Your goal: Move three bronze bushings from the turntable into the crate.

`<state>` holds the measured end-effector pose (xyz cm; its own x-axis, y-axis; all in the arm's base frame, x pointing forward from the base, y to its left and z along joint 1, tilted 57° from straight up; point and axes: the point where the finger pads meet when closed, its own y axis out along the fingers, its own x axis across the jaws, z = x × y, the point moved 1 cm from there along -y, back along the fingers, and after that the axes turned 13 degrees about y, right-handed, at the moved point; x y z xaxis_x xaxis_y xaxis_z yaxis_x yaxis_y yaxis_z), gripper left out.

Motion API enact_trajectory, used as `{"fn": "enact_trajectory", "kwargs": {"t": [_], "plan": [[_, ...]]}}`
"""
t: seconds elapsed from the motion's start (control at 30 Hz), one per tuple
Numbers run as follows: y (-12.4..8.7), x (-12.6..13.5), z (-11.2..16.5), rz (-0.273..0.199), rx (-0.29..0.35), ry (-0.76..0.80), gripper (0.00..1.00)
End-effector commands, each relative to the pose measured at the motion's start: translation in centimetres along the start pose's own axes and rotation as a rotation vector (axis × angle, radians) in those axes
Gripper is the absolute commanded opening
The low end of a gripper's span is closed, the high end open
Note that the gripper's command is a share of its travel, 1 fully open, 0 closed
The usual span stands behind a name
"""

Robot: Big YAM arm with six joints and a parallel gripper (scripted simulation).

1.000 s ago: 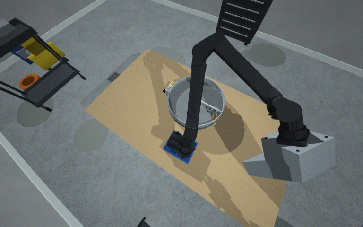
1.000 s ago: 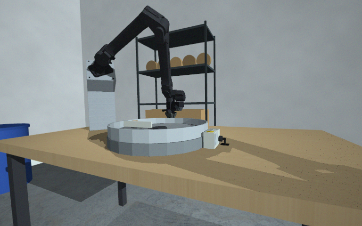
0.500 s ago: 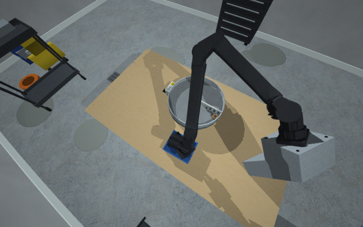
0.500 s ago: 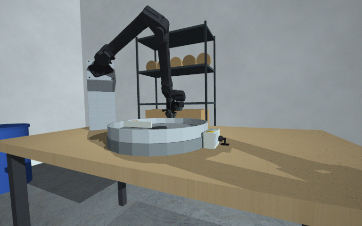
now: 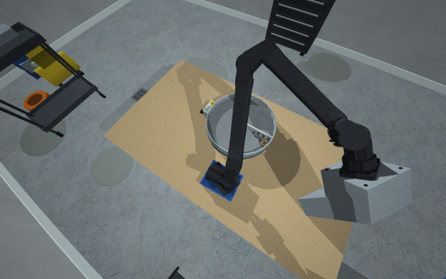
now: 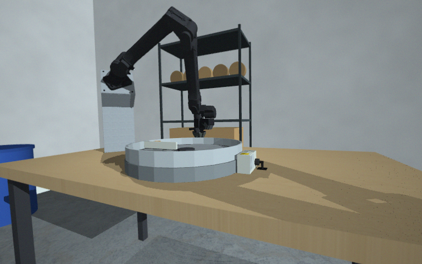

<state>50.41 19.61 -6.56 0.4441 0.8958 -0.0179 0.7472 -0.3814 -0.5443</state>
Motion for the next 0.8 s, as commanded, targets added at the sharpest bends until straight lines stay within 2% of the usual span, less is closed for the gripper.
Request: {"fn": "enact_trajectory", "kwargs": {"t": [0.0, 0.77], "plan": [[0.31, 0.22, 0.27, -0.004, 0.0, -0.006, 0.0], [0.26, 0.22, 0.46, -0.006, 0.002, -0.012, 0.0]]}}
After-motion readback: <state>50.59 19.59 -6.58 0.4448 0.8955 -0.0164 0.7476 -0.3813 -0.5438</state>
